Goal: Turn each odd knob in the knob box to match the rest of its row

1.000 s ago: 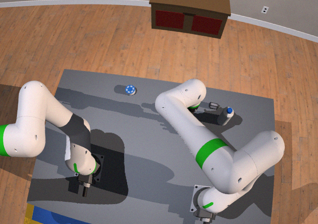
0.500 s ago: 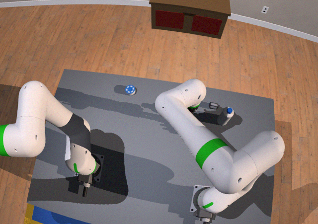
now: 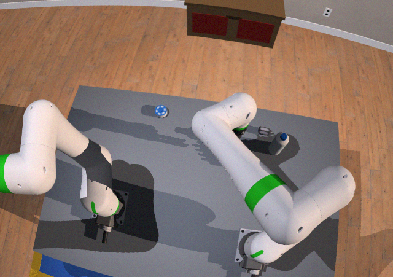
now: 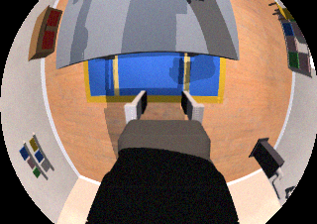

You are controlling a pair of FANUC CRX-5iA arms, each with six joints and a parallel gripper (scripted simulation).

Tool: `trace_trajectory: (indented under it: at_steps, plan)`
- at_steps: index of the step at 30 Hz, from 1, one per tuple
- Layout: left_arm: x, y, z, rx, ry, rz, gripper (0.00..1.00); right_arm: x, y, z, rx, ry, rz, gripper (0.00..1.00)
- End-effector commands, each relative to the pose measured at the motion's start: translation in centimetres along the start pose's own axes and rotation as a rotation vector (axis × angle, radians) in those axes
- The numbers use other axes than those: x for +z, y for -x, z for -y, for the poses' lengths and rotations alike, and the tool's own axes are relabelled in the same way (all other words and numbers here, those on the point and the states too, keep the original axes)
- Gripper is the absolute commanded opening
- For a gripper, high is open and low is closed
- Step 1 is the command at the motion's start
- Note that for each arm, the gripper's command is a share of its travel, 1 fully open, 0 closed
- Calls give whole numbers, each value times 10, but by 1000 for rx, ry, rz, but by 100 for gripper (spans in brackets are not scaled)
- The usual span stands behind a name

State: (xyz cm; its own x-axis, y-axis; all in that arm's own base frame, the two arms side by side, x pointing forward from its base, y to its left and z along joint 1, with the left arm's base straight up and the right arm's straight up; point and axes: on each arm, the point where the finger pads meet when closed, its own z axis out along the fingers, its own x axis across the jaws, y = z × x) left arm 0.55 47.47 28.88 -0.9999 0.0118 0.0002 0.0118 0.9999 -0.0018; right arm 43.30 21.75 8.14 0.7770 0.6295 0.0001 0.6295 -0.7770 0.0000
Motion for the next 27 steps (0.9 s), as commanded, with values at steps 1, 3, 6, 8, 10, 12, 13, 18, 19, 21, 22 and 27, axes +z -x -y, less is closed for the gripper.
trace_trajectory:
  at_steps: [1,3,6,8,10,12,13,18,19,21,22,27]
  plan:
    - [-1,0,0,0,2,0,100,-4,0,0,0,0,-1,46]
    - [-1,0,0,0,2,0,100,-5,0,0,0,0,-1,46]
    - [-1,0,0,0,2,0,100,-5,0,0,0,0,-1,46]
    - [-1,0,0,0,2,0,100,-5,0,0,-1,0,-1,46]
    - [-1,0,0,0,2,0,100,-5,0,0,-13,0,-1,46]
    - [-1,0,0,0,2,0,100,-5,0,1,-55,0,-1,46]
    - [-1,0,0,0,2,0,100,-6,1,1,-89,0,-1,46]
    - [-1,0,0,0,2,0,100,-8,3,4,-307,1,-1,46]
    - [-1,0,0,0,2,0,100,-8,3,4,-344,1,-1,46]
    - [-1,0,0,0,2,0,100,-9,4,5,-417,1,-1,46]
    - [-1,0,0,0,2,0,100,-9,4,5,-417,1,-1,46]
    - [-1,0,0,0,2,0,100,-11,5,6,-607,1,-1,46]
